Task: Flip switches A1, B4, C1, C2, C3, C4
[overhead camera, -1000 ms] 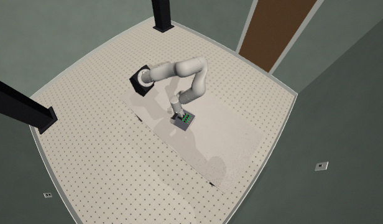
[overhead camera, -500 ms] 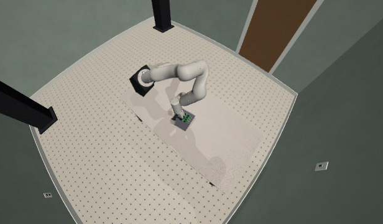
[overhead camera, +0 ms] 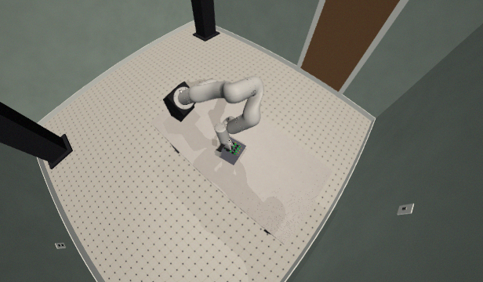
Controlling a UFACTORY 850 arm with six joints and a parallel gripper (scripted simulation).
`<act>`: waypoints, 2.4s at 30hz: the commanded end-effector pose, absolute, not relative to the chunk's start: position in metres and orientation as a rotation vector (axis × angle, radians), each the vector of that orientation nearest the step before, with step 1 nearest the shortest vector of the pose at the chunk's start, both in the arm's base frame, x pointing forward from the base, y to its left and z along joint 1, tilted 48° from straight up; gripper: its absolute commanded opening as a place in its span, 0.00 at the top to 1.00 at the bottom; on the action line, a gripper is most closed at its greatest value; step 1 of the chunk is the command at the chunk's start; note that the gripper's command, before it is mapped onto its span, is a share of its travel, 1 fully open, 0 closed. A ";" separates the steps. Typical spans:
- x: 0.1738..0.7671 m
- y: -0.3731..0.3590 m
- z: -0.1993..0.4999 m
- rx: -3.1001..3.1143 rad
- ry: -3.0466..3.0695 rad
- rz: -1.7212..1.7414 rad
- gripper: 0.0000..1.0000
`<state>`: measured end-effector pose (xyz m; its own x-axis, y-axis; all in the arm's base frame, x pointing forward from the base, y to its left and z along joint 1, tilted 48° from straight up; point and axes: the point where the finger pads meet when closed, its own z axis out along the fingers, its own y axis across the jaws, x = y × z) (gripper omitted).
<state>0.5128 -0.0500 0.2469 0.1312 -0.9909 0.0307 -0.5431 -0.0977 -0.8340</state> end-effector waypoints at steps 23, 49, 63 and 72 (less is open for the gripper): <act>0.514 -0.050 0.248 -1.729 1.489 -0.838 1.00; 0.492 -0.052 0.262 -1.729 1.489 -0.838 1.00; 0.455 0.019 0.230 -1.729 1.489 -0.838 1.00; 0.455 0.019 0.230 -1.729 1.489 -0.838 1.00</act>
<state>0.4551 0.0183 0.2302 0.1330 -0.9907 0.0300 -0.5417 -0.0980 -0.8348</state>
